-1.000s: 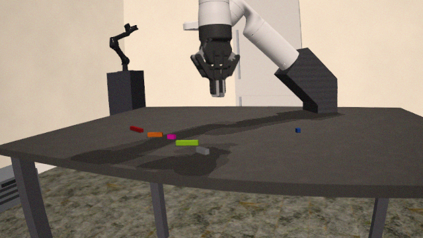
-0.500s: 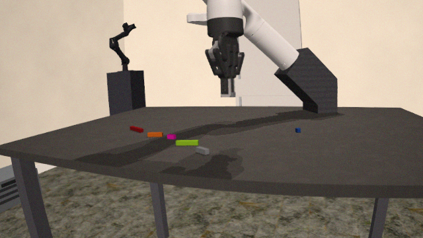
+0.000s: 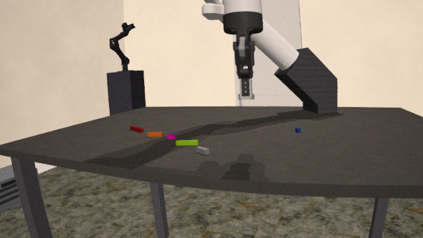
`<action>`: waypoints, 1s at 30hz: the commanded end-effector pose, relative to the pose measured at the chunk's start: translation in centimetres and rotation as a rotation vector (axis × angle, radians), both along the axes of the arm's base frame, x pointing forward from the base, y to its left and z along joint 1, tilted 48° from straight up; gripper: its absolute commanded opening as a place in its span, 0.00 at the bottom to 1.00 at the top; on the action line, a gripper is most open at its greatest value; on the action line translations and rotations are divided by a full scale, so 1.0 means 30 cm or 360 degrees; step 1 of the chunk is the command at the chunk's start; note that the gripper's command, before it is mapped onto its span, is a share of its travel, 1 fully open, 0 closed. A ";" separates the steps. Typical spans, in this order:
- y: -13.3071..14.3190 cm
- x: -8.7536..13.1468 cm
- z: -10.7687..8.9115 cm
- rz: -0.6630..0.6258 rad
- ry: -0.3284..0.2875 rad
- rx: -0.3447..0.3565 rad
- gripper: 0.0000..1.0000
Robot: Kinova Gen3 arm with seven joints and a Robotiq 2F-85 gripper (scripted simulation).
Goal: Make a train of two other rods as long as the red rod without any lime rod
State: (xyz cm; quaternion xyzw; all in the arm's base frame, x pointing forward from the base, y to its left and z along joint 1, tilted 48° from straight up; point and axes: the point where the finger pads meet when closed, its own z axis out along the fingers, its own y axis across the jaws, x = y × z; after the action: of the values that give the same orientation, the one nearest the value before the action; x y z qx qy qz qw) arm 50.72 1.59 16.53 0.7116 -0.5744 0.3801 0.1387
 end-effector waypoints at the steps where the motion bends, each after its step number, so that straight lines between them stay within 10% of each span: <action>1: 0.019 0.016 -0.023 0.0029 0.0039 -0.0020 0.05; 30: 0.016 0.035 -0.044 0.0063 0.0074 -0.0039 0.05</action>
State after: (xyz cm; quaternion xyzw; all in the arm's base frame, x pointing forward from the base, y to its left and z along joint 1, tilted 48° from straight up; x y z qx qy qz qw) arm 51.70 2.30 15.42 0.7299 -0.5520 0.3735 0.1521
